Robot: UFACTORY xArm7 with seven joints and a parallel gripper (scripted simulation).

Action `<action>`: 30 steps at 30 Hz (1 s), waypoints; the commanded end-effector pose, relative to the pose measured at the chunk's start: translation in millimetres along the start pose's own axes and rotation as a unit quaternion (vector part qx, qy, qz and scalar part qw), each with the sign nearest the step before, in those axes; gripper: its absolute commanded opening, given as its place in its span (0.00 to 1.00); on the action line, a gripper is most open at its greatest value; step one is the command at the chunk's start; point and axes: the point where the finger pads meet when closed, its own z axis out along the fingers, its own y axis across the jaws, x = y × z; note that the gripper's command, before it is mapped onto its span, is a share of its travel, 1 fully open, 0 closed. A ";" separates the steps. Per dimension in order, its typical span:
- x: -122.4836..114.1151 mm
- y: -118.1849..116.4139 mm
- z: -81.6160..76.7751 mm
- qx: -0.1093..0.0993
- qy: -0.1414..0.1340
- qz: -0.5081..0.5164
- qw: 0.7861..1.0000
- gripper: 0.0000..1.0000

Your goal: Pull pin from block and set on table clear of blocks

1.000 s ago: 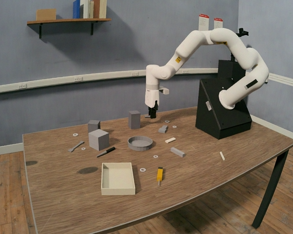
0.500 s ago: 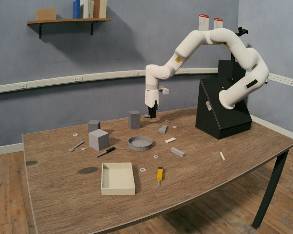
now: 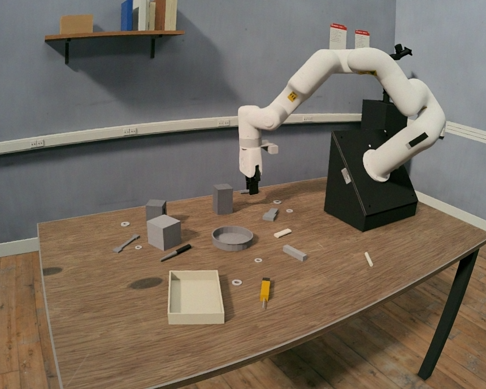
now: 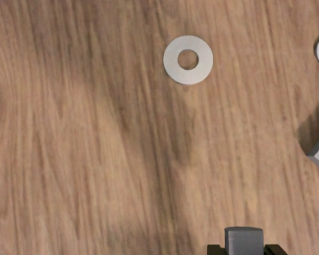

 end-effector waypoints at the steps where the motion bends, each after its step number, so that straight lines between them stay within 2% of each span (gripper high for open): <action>1: -1.2 -1.6 -2.7 0.002 -0.002 0.000 1.000 0.00; 12: -0.5 0.3 -3.9 -0.002 0.015 0.002 1.000 0.00; 30: -1.4 1.8 -4.2 -0.004 0.018 0.001 1.000 0.00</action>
